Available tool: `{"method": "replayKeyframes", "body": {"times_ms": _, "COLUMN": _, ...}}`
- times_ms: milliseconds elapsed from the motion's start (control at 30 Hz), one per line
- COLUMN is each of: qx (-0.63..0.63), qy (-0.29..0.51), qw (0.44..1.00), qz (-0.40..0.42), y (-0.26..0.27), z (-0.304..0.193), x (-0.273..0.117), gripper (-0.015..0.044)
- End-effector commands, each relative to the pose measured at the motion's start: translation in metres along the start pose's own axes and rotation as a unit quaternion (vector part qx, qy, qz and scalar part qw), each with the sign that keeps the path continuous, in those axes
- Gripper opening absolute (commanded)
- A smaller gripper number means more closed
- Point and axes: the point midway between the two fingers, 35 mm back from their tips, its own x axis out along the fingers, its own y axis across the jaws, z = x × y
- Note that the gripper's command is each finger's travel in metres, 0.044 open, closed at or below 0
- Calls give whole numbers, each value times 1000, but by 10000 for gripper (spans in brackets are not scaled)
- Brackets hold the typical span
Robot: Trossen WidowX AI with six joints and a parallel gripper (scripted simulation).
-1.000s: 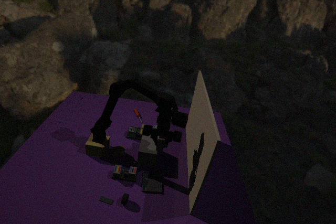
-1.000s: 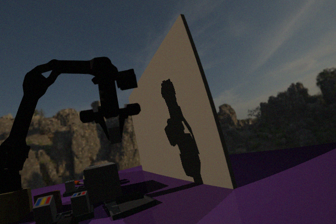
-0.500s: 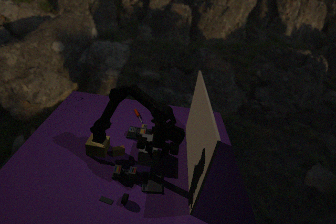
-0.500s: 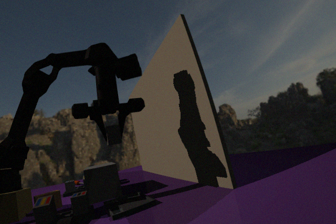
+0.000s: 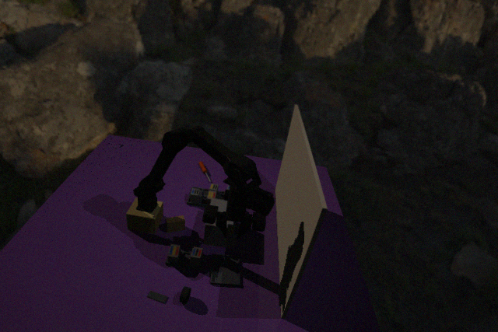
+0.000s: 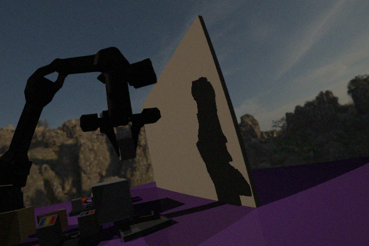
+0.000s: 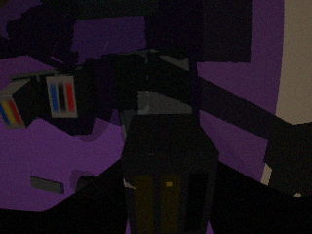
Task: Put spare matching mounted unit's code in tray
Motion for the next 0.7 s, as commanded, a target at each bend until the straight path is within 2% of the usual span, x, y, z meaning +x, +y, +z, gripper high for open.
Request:
{"method": "replayKeyframes", "body": {"times_ms": 0, "qx": -3, "qy": -1, "qw": 1000, "qz": 0, "y": -1, "z": 0, "x": 5, "gripper": 0}}
{"method": "replayKeyframes", "body": {"times_ms": 667, "qx": -3, "qy": -1, "qw": 1000, "qz": 0, "y": -3, "z": -2, "x": 24, "gripper": 0}}
